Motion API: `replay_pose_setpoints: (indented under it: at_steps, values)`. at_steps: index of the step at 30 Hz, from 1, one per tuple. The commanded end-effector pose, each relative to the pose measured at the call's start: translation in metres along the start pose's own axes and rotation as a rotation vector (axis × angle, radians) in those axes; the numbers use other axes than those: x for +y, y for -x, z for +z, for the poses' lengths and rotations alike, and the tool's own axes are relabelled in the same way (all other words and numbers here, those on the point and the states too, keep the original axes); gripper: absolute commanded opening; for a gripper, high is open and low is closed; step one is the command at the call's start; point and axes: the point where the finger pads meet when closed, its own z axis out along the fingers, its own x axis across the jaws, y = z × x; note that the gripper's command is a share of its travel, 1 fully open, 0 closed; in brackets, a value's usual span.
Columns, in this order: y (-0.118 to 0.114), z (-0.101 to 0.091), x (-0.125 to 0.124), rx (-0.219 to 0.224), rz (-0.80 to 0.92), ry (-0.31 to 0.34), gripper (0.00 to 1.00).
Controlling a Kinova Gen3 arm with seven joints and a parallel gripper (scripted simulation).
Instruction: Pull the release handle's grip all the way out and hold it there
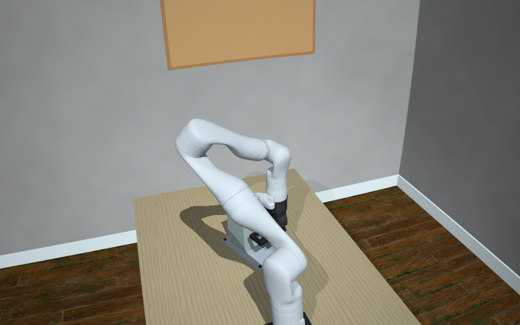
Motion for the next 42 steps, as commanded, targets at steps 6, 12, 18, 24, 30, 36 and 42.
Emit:
replay_pose_setpoints:
  at_steps: [6,12,18,24,30,36,42]
  values:
    - [0.011,-0.001,0.000,-0.002,0.002,0.000,0.00]
    - [0.020,-0.001,0.000,-0.002,0.002,0.000,0.00]
    - [0.035,-0.001,0.000,-0.002,0.002,0.000,0.00]
    - [0.048,-0.001,0.000,-0.002,0.002,0.000,0.00]
    - [0.054,-0.001,0.000,-0.002,0.002,0.000,0.00]
    - [0.058,-0.001,0.000,-0.002,0.002,0.000,0.00]
    - [0.058,-0.001,0.000,-0.002,0.002,0.000,0.00]
